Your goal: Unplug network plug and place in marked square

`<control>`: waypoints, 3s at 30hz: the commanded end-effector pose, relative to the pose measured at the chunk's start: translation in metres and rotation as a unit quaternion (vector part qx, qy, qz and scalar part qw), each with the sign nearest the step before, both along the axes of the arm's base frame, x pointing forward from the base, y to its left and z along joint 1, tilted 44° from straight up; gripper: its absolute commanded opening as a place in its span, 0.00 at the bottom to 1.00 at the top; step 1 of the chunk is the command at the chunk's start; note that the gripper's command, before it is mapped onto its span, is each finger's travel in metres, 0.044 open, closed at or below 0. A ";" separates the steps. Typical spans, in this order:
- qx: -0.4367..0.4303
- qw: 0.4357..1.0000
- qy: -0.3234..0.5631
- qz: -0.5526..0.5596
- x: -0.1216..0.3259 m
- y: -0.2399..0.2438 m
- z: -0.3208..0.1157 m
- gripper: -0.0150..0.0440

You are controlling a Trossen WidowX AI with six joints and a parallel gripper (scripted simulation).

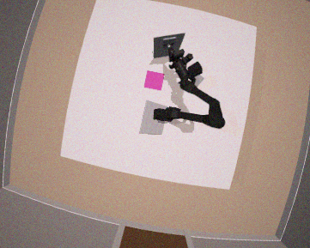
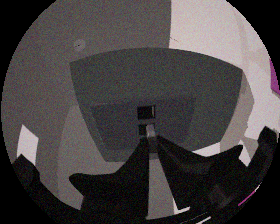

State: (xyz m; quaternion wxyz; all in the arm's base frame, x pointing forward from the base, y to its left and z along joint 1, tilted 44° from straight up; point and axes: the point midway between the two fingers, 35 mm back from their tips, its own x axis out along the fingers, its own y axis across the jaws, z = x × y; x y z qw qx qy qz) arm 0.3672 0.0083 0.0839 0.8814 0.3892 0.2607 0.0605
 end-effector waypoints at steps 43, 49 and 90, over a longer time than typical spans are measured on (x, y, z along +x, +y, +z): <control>-0.001 1.000 0.001 0.000 -0.020 -0.007 0.008 0.25; -0.001 1.000 0.001 0.000 -0.023 -0.007 0.009 0.25; -0.001 1.000 0.001 0.000 -0.038 -0.013 0.016 0.25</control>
